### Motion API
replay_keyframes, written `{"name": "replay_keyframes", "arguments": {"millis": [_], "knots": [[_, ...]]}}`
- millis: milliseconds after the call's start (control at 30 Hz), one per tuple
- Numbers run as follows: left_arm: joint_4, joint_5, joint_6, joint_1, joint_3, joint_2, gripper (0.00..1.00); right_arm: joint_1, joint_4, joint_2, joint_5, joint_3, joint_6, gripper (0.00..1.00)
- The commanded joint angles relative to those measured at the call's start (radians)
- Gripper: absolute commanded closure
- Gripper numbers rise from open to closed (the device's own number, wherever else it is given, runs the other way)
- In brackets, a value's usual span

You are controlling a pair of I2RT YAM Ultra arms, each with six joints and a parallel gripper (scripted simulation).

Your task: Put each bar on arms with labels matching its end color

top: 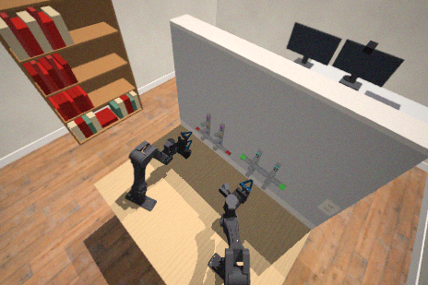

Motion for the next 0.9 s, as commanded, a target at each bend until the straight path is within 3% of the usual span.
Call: {"name": "replay_keyframes", "arguments": {"millis": [0, 867], "knots": [[0.005, -0.004, -0.004, -0.005, 0.041, 0.005, 0.0, 0.009, -0.01, -0.028, 0.006, -0.003, 0.004, 0.0], [-0.082, -0.019, -0.004, -0.02, 0.179, 0.056, 0.0, 0.009, -0.01, -0.028, 0.006, -0.003, 0.004, 0.0]]}}
